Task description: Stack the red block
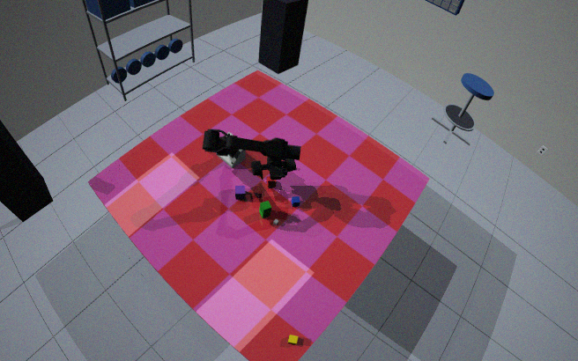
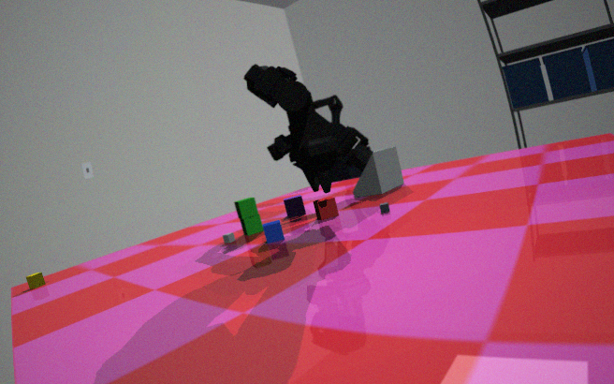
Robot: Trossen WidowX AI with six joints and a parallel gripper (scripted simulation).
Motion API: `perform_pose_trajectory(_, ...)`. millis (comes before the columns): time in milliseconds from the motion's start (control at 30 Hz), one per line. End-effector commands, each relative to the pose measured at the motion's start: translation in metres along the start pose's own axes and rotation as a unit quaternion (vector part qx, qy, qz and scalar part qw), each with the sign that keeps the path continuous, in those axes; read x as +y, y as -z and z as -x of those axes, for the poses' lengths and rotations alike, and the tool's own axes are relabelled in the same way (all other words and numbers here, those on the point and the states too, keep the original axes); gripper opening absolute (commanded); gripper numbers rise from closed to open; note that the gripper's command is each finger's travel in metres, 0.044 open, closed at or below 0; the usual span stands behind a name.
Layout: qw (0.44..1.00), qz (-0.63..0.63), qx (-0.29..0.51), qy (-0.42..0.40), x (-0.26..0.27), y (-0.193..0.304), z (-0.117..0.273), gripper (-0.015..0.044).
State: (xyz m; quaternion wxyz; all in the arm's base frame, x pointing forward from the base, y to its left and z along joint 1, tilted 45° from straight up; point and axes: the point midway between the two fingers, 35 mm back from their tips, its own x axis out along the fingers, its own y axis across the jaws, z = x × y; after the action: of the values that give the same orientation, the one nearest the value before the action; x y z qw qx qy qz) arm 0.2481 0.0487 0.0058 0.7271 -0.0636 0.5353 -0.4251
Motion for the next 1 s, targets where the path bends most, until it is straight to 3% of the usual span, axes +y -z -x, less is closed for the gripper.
perform_pose_trajectory(0, 1.0, 0.004, -0.001, 0.004, -0.001, 0.001, -0.007, 0.044)
perform_pose_trajectory(967, 1.0, 0.004, -0.002, 0.005, -0.002, 0.001, -0.044, 0.044)
